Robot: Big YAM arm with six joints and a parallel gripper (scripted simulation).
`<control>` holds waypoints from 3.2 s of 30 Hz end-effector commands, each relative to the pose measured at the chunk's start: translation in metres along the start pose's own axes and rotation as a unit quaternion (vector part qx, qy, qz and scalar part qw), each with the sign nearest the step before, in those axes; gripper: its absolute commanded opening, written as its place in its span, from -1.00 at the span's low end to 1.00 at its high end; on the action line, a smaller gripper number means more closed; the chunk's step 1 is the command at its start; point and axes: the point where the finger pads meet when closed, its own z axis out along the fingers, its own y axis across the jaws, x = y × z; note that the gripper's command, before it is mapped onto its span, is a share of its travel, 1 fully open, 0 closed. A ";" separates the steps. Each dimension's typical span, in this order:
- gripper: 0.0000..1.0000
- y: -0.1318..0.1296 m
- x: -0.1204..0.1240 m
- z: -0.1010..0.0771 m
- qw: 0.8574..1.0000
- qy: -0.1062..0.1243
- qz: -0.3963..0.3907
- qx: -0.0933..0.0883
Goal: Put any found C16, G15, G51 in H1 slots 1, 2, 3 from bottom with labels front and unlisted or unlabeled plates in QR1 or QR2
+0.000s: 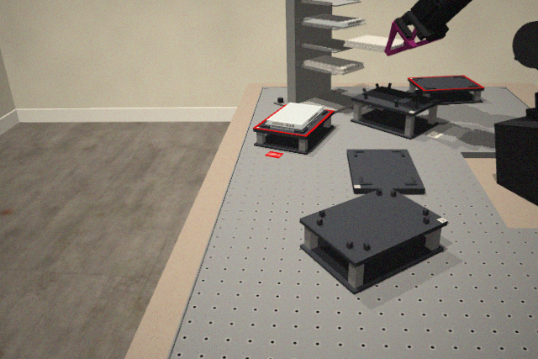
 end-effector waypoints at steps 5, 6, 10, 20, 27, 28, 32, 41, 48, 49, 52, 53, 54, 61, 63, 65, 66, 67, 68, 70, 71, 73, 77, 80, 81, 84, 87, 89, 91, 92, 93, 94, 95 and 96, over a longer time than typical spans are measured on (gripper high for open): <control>0.72 -0.001 -0.055 0.002 0.999 -0.048 0.001 0.001; 0.72 -0.001 -0.055 0.003 0.999 -0.048 0.001 0.001; 0.72 -0.001 -0.057 0.004 0.999 -0.048 0.001 0.001; 0.72 -0.001 -0.063 0.012 0.999 -0.047 0.001 0.000; 0.72 -0.001 -0.066 0.016 0.999 -0.047 0.001 0.000; 0.72 -0.001 -0.067 0.017 0.999 -0.047 0.001 0.000; 0.72 -0.001 -0.069 0.020 0.999 -0.047 0.001 0.000; 0.72 -0.001 -0.074 0.021 0.999 -0.051 0.001 0.001; 0.72 -0.003 -0.054 0.022 1.000 -0.031 -0.001 0.003; 0.72 -0.003 -0.054 0.022 1.000 -0.031 -0.001 0.003; 0.72 -0.003 -0.054 0.022 1.000 -0.031 -0.001 0.003; 0.72 -0.003 -0.054 0.022 1.000 -0.031 -0.001 0.003; 0.72 -0.003 -0.054 0.022 1.000 -0.031 -0.001 0.003; 0.72 -0.003 -0.054 0.022 1.000 -0.031 -0.001 0.003; 0.72 -0.001 -0.072 0.024 0.999 -0.047 0.001 0.000; 0.72 -0.001 -0.073 0.025 0.999 -0.047 0.001 0.000; 0.72 -0.001 -0.073 0.026 0.999 -0.047 0.001 0.000; 0.72 -0.001 -0.073 0.026 0.999 -0.047 0.001 0.000; 0.72 -0.001 -0.073 0.027 0.999 -0.047 0.001 0.000; 0.72 0.000 -0.074 0.028 0.999 -0.046 0.001 0.000; 0.72 0.000 -0.074 0.029 0.999 -0.046 0.001 0.000; 0.72 0.000 -0.075 0.030 0.999 -0.046 0.001 0.000; 0.72 -0.001 -0.076 0.031 0.999 -0.046 0.001 0.000; 0.72 0.000 -0.077 0.033 0.999 -0.046 0.001 0.000; 0.72 0.000 -0.077 0.034 0.999 -0.046 0.001 0.000; 0.72 0.000 -0.078 0.036 0.999 -0.046 0.001 0.000; 0.72 0.000 -0.079 0.037 0.999 -0.046 0.001 0.000; 0.72 0.000 -0.079 0.039 0.999 -0.046 0.001 0.000; 0.72 0.000 -0.080 0.040 0.999 -0.046 0.001 0.000; 0.72 0.000 -0.080 0.040 0.999 -0.046 0.001 0.000; 0.72 0.000 -0.080 0.040 0.999 -0.046 0.001 0.000; 0.72 0.000 -0.080 0.041 0.999 -0.046 0.001 0.000; 0.72 0.000 -0.081 0.041 0.999 -0.046 0.001 0.000; 0.72 0.000 -0.081 0.042 0.999 -0.046 0.001 0.000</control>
